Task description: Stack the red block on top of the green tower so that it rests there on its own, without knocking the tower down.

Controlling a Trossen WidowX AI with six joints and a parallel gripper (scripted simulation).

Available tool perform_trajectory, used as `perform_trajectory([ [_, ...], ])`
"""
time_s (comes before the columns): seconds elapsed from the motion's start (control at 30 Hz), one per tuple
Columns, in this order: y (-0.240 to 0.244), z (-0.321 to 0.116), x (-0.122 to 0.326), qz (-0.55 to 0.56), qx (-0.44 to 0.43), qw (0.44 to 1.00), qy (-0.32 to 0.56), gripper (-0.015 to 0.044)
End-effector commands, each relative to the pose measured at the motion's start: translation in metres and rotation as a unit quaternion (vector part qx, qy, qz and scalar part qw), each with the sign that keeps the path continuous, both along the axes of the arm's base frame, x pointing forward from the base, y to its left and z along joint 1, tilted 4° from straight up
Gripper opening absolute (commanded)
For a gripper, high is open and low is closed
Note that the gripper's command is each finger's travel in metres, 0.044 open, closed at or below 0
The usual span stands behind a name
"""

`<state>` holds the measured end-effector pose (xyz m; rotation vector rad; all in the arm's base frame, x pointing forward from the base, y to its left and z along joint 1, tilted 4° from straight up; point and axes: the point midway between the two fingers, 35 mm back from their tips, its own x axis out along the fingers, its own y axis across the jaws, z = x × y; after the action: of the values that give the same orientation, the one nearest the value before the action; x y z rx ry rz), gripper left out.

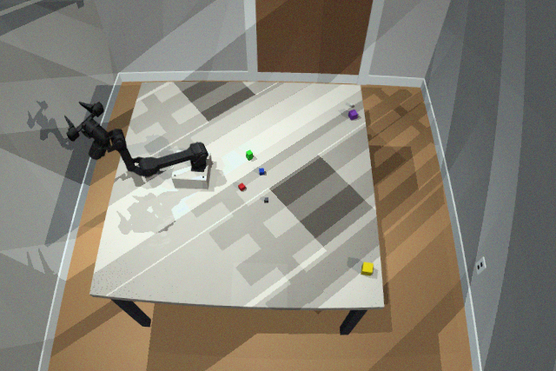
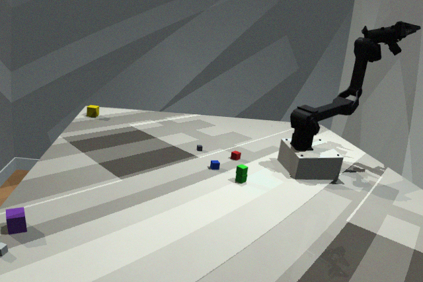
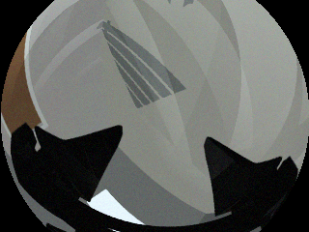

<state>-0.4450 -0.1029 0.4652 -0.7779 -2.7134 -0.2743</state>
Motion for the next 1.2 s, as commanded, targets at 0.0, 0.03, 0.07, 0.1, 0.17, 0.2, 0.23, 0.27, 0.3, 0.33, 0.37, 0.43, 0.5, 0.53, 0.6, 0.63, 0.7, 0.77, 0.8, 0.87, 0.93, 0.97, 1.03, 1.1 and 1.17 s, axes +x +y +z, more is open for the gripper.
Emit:
perform_trajectory([
  [0.0,0.001,0.002,0.001,0.0,-0.001,1.0,0.003,0.0426],
  [0.03,0.005,0.007,0.004,0.0,-0.004,1.0,0.012,0.044],
  [0.07,0.01,0.015,0.01,-0.001,-0.009,1.0,0.026,0.044],
  [0.1,0.018,0.026,0.019,-0.001,-0.016,0.999,0.047,0.044],
  [0.17,0.041,0.056,0.046,-0.004,-0.033,0.994,0.107,0.044],
  [0.2,0.047,0.064,0.054,-0.004,-0.037,0.992,0.124,0.044],
  [0.23,0.052,0.071,0.061,-0.005,-0.041,0.989,0.139,0.044],
  [0.27,0.059,0.079,0.07,-0.006,-0.044,0.987,0.157,0.044],
  [0.3,0.066,0.088,0.081,-0.008,-0.048,0.983,0.176,0.044],
  [0.33,0.074,0.095,0.093,-0.011,-0.051,0.98,0.191,0.044],
  [0.37,0.083,0.102,0.106,-0.014,-0.054,0.977,0.206,0.044],
  [0.43,0.099,0.117,0.134,-0.02,-0.06,0.968,0.244,0.044],
  [0.5,0.113,0.131,0.163,-0.027,-0.064,0.955,0.287,0.044],
  [0.53,0.12,0.138,0.177,-0.031,-0.065,0.949,0.308,0.044],
  [0.6,0.133,0.149,0.207,-0.039,-0.067,0.933,0.35,0.044],
  [0.63,0.139,0.154,0.223,-0.044,-0.067,0.925,0.371,0.044],
  [0.7,0.15,0.163,0.255,-0.054,-0.068,0.906,0.414,0.044],
  [0.77,0.16,0.169,0.287,-0.063,-0.067,0.886,0.454,0.044],
  [0.8,0.165,0.171,0.303,-0.068,-0.066,0.876,0.473,0.044],
  [0.87,0.173,0.173,0.336,-0.079,-0.064,0.853,0.512,0.044],
  [0.93,0.18,0.173,0.369,-0.09,-0.061,0.828,0.55,0.044],
  [0.97,0.184,0.172,0.386,-0.095,-0.059,0.815,0.569,0.044],
  [1.03,0.189,0.169,0.42,-0.107,-0.054,0.787,0.605,0.044],
  [1.1,0.193,0.163,0.453,-0.119,-0.049,0.757,0.64,0.044],
  [1.17,0.195,0.154,0.486,-0.132,-0.044,0.726,0.674,0.044],
])
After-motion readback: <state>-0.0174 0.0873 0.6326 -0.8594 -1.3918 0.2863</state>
